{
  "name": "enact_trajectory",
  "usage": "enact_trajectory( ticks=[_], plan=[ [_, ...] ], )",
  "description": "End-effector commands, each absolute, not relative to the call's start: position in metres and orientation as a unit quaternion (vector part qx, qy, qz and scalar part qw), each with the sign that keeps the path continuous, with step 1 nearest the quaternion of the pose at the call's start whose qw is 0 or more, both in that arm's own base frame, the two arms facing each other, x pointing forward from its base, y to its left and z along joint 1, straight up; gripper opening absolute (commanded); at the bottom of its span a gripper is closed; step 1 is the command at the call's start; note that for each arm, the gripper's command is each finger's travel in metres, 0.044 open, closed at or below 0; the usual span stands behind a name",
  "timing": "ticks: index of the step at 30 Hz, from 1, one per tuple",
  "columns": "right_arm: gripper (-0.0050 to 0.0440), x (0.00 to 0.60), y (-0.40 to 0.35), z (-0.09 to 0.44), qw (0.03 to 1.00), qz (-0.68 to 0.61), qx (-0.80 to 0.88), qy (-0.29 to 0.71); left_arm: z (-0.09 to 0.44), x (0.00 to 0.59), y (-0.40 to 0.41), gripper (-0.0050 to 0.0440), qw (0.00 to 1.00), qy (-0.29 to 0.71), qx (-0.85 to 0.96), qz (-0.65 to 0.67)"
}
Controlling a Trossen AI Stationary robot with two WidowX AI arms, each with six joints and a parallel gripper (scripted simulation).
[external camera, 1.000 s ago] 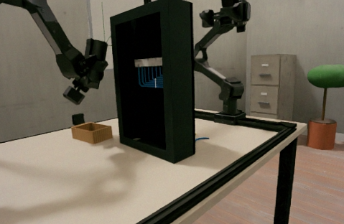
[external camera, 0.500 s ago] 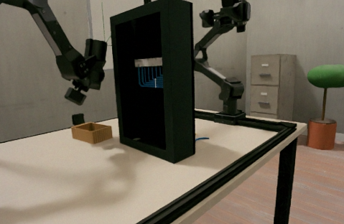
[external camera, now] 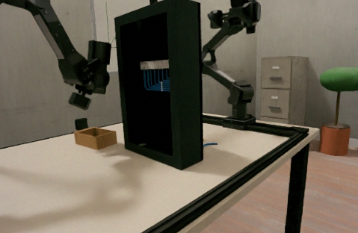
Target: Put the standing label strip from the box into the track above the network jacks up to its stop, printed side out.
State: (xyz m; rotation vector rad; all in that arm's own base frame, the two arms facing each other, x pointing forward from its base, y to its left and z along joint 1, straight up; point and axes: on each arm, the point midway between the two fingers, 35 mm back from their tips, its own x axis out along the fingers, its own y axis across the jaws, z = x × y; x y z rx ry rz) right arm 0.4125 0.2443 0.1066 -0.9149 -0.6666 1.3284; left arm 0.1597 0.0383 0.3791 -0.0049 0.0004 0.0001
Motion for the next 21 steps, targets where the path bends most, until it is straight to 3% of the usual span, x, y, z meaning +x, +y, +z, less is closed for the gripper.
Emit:
enact_trajectory(
  ticks=[1,21],
  plan=[
    [-0.0050,0.4121,0.2418,0.1113,0.636,0.576,-0.410,-0.309,0.3821,0.1593,0.0372,0.0440,1.000,-0.001,0.002,0.000],
    [-0.0050,0.4049,0.2343,0.1135,0.608,0.562,-0.432,-0.357,0.3821,0.1593,0.0372,0.0440,1.000,-0.001,0.002,0.000]
  ],
)
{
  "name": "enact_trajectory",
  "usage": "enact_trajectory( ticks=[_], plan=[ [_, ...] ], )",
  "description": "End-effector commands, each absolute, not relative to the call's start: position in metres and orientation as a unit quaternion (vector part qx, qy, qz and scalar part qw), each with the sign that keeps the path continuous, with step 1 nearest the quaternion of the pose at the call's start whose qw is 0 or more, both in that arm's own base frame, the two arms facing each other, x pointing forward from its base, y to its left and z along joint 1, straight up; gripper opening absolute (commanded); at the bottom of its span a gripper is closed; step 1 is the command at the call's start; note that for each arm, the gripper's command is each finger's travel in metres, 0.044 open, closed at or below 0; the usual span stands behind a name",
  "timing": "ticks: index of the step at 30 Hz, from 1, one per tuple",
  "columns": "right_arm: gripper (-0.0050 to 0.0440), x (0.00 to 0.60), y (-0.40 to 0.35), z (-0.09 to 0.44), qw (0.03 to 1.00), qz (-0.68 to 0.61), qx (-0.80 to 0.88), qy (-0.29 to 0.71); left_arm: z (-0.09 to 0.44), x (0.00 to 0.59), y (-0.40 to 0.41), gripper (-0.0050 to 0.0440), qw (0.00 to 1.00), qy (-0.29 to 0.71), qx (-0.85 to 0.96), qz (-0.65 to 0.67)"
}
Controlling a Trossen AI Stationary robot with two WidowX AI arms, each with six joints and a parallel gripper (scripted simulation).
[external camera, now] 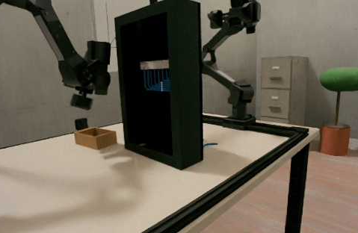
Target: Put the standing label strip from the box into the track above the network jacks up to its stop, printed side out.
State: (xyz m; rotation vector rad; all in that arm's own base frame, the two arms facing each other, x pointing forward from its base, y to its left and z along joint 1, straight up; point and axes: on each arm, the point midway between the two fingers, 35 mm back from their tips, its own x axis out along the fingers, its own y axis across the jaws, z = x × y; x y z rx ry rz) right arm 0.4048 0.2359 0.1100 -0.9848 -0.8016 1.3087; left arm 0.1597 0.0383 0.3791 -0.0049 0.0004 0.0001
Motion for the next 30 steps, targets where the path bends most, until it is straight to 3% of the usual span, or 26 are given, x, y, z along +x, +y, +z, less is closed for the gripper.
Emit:
enact_trajectory(
  ticks=[1,30],
  plan=[
    [-0.0050,0.405,0.234,0.113,0.607,0.562,-0.433,-0.358,0.382,0.159,0.037,0.0440,1.000,-0.001,0.002,0.000],
    [-0.0050,0.399,0.223,0.113,0.583,0.548,-0.451,-0.396,0.382,0.159,0.037,0.0440,1.000,-0.001,0.002,0.000]
  ],
)
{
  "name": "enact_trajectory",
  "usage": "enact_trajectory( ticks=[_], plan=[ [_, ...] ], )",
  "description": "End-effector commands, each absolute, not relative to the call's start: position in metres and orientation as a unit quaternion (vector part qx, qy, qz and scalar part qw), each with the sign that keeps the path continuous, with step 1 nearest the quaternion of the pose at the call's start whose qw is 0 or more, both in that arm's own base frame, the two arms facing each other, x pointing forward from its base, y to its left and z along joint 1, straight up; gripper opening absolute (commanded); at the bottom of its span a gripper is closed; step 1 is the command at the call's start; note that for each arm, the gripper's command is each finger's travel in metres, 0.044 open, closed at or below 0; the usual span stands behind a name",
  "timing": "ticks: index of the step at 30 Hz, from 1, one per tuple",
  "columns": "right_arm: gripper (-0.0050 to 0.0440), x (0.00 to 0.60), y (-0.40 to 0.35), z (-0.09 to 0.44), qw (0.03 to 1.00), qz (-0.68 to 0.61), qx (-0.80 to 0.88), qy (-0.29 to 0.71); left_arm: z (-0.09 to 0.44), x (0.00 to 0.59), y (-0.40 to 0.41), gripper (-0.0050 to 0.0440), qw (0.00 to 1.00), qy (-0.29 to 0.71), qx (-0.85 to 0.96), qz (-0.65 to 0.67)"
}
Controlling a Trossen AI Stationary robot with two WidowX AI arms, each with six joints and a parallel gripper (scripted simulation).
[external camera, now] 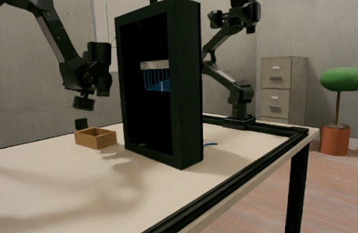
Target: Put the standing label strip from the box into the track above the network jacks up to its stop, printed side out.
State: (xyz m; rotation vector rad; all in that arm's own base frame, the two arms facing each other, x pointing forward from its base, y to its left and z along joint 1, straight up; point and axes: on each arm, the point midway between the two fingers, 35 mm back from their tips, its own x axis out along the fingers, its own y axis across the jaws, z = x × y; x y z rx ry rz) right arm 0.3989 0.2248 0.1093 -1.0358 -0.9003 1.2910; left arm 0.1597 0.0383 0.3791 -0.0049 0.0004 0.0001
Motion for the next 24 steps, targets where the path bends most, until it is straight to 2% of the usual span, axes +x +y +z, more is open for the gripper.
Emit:
enact_trajectory(
  ticks=[1,24],
  plan=[
    [-0.0050,0.399,0.222,0.113,0.582,0.547,-0.451,-0.398,0.382,0.159,0.037,0.0440,1.000,-0.001,0.002,0.000],
    [-0.0050,0.392,0.211,0.115,0.557,0.533,-0.468,-0.432,0.382,0.159,0.037,0.0440,1.000,-0.001,0.002,0.000]
  ],
)
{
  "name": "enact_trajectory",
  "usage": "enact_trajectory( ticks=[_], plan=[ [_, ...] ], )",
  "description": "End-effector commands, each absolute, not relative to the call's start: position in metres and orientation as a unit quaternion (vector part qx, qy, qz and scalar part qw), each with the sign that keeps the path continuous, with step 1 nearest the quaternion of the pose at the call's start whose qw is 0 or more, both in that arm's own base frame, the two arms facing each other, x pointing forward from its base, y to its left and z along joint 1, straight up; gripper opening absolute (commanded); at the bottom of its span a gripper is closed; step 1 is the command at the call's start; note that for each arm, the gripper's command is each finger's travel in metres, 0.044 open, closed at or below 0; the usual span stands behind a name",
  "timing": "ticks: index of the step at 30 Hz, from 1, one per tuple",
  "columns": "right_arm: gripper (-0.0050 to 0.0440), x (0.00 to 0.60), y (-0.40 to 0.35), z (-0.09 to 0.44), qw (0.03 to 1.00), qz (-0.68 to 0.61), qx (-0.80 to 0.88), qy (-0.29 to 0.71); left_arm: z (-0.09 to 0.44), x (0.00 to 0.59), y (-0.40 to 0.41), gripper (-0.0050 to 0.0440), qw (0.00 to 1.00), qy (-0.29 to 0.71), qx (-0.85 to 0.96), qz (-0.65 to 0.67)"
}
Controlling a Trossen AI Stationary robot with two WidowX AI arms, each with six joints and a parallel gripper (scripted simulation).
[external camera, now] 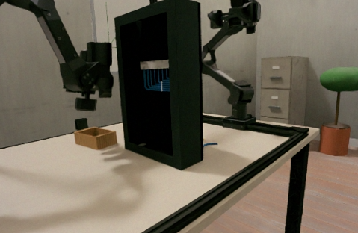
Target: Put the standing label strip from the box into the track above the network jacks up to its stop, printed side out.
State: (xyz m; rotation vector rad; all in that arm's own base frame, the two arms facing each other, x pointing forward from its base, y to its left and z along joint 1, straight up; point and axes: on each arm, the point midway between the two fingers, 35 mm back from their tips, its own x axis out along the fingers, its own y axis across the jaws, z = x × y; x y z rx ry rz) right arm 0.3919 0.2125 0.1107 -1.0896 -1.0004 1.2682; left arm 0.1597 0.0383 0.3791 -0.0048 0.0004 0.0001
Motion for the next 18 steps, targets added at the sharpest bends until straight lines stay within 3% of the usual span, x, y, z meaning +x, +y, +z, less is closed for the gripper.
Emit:
enact_trajectory(
  ticks=[1,18],
  plan=[
    [-0.0050,0.3918,0.2106,0.1150,0.556,0.532,-0.468,-0.434,0.3821,0.1593,0.0372,0.0440,1.000,-0.001,0.002,0.000],
    [-0.0050,0.3862,0.2022,0.1192,0.534,0.518,-0.483,-0.462,0.3821,0.1593,0.0372,0.0440,1.000,-0.001,0.002,0.000]
  ],
)
